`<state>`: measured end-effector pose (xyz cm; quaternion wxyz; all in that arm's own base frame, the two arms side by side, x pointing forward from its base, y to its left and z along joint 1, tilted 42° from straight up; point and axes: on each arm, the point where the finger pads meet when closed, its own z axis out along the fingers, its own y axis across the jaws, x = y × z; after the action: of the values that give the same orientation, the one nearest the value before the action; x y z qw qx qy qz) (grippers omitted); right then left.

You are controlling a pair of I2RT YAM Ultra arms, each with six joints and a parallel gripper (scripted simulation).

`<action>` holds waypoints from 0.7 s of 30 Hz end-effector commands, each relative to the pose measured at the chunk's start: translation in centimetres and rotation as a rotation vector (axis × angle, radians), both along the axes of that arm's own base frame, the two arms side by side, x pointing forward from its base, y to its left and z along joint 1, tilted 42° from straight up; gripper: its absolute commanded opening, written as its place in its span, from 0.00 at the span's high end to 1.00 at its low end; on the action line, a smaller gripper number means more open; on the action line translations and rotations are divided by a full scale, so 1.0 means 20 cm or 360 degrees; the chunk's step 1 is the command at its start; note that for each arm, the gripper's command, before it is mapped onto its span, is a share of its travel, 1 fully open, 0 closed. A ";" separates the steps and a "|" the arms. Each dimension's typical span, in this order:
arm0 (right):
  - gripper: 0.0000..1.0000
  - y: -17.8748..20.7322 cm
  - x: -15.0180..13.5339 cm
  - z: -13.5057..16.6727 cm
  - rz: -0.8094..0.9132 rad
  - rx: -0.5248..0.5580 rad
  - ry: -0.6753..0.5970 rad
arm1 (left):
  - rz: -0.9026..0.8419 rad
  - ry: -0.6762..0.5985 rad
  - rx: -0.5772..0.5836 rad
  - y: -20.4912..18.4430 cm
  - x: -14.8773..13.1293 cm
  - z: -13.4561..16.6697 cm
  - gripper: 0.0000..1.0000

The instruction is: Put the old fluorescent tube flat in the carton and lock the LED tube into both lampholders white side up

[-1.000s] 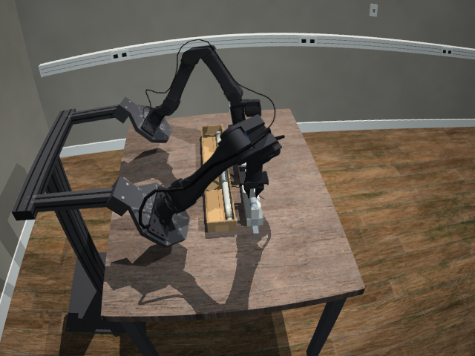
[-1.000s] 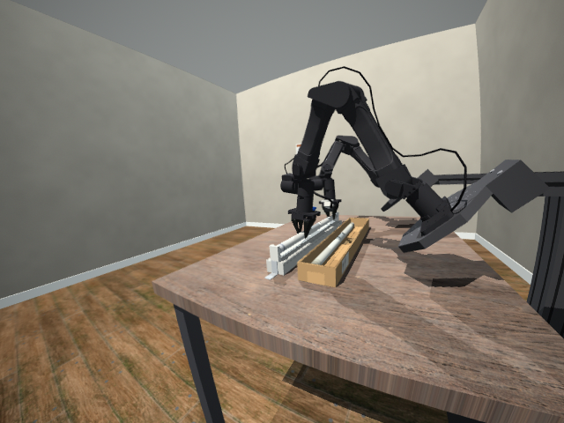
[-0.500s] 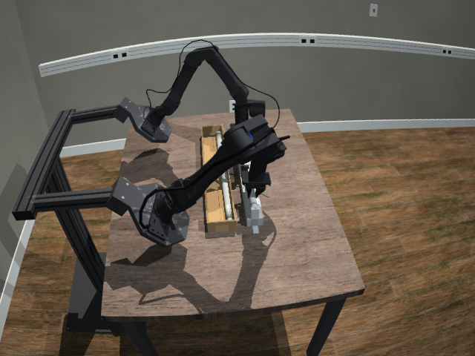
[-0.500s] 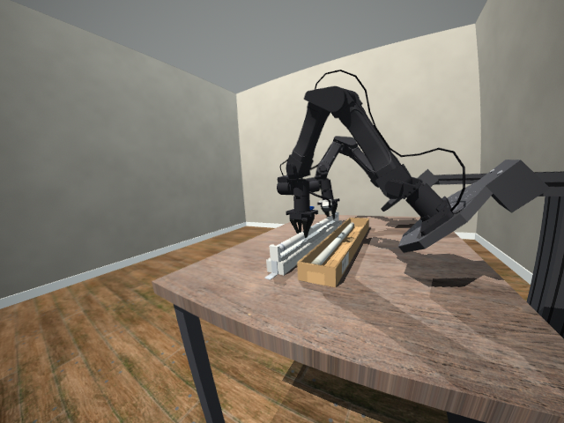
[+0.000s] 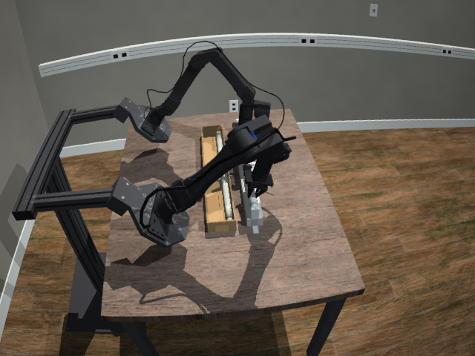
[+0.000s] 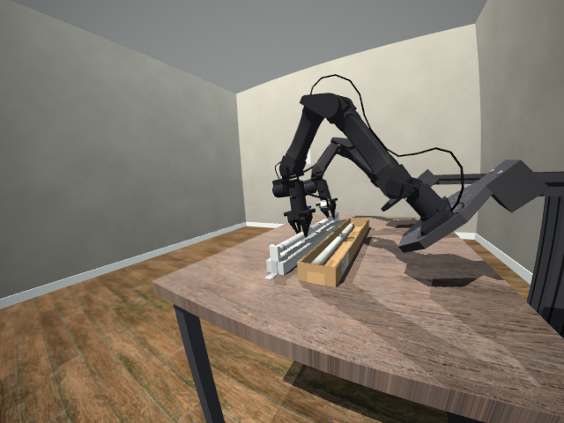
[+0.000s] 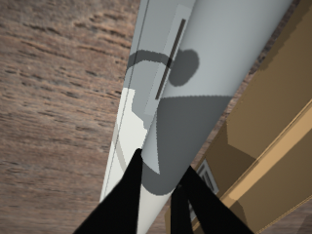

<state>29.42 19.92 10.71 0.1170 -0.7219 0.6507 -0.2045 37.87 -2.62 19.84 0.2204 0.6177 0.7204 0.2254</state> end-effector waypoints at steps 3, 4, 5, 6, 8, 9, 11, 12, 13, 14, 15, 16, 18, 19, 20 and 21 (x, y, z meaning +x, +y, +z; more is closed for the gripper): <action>0.89 0.02 0.01 0.04 -0.0008 0.0032 0.0093 | -0.0001 0.0060 -0.0038 0.00 0.02 0.05 0.89; 0.89 0.02 0.01 0.04 -0.0007 0.0029 0.0110 | -0.0004 0.0077 -0.0040 0.00 0.02 0.05 0.89; 0.89 0.02 0.01 0.04 -0.0008 0.0029 0.0121 | -0.0006 0.0088 -0.0041 0.00 0.02 0.05 0.89; 0.89 0.03 0.02 0.04 -0.0010 0.0029 0.0132 | -0.0009 0.0099 -0.0042 0.00 0.02 0.05 0.89; 0.89 0.03 0.02 0.04 -0.0015 0.0028 0.0162 | -0.0017 0.0129 -0.0042 0.00 0.02 0.05 0.89; 0.89 0.03 0.02 0.04 -0.0017 0.0026 0.0180 | -0.0021 0.0146 -0.0042 0.00 0.02 0.05 0.89; 0.89 0.03 0.02 0.04 -0.0022 0.0025 0.0212 | -0.0023 0.0178 -0.0048 0.00 0.02 0.05 0.89; 0.89 0.03 0.02 0.04 -0.0024 0.0025 0.0226 | -0.0024 0.0192 -0.0050 0.00 0.03 0.06 0.89; 0.89 0.03 0.02 0.05 -0.0026 0.0025 0.0240 | -0.0025 0.0205 -0.0053 0.00 0.03 0.06 0.89; 0.89 0.03 0.02 0.05 -0.0028 0.0025 0.0253 | -0.0025 0.0218 -0.0055 0.00 0.03 0.06 0.89; 0.89 0.05 0.06 0.07 -0.0023 0.0046 0.0181 | -0.0020 0.0148 -0.0053 0.00 0.07 0.09 0.89; 0.89 0.05 0.06 0.07 -0.0023 0.0046 0.0181 | -0.0020 0.0148 -0.0053 0.00 0.07 0.09 0.89; 0.89 0.03 0.02 0.05 -0.0033 0.0022 0.0287 | -0.0027 0.0250 -0.0059 0.00 0.03 0.06 0.89; 0.89 0.03 0.02 0.05 -0.0036 0.0021 0.0309 | -0.0025 0.0272 -0.0062 0.00 0.03 0.06 0.89; 0.89 0.03 0.03 0.05 -0.0038 0.0023 0.0317 | -0.0028 0.0280 -0.0065 0.00 0.03 0.06 0.89; 0.89 0.03 0.03 0.05 -0.0039 0.0021 0.0325 | -0.0029 0.0290 -0.0067 0.00 0.03 0.06 0.89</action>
<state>29.46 19.92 10.74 0.0456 -0.7287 0.6695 -0.1367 37.91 -2.62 19.88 0.1587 0.6356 0.7399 0.1532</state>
